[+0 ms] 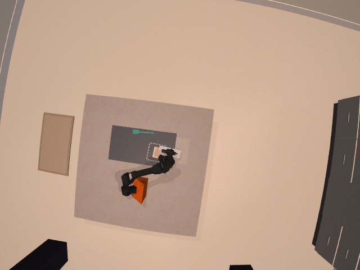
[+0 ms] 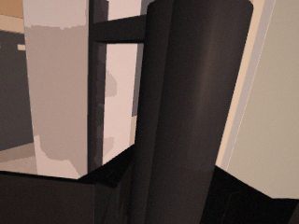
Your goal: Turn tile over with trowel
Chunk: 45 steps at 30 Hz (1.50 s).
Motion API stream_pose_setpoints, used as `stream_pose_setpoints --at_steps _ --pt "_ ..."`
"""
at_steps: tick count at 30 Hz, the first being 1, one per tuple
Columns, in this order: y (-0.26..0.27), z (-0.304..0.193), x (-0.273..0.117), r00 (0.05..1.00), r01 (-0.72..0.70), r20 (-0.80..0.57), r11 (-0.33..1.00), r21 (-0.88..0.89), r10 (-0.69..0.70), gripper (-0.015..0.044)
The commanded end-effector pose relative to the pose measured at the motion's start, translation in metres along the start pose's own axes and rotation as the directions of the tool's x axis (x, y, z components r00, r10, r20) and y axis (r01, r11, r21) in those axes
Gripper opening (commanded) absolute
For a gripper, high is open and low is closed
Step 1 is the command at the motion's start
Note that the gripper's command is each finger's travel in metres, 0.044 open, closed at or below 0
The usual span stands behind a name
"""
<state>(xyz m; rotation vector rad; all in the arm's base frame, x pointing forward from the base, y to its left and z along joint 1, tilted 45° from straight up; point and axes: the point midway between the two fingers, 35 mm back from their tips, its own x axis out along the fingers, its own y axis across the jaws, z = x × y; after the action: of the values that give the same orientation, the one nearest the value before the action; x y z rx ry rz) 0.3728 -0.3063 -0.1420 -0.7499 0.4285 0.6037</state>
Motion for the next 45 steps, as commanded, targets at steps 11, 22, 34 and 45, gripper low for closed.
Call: stream_pose_setpoints --at_steps 11,22,34,45 --pt "-0.036 0.091 0.005 0.998 -0.049 -0.05 0.999 -0.009 0.048 0.0" --pt "-0.045 0.168 0.008 0.994 -0.071 -0.085 0.997 -0.014 0.07 0.0" --pt "-0.038 0.248 0.003 0.991 -0.071 -0.111 0.997 -0.016 0.069 0.0" --pt "-0.02 0.316 -0.008 0.992 -0.051 -0.121 0.999 -0.016 0.048 0.0"
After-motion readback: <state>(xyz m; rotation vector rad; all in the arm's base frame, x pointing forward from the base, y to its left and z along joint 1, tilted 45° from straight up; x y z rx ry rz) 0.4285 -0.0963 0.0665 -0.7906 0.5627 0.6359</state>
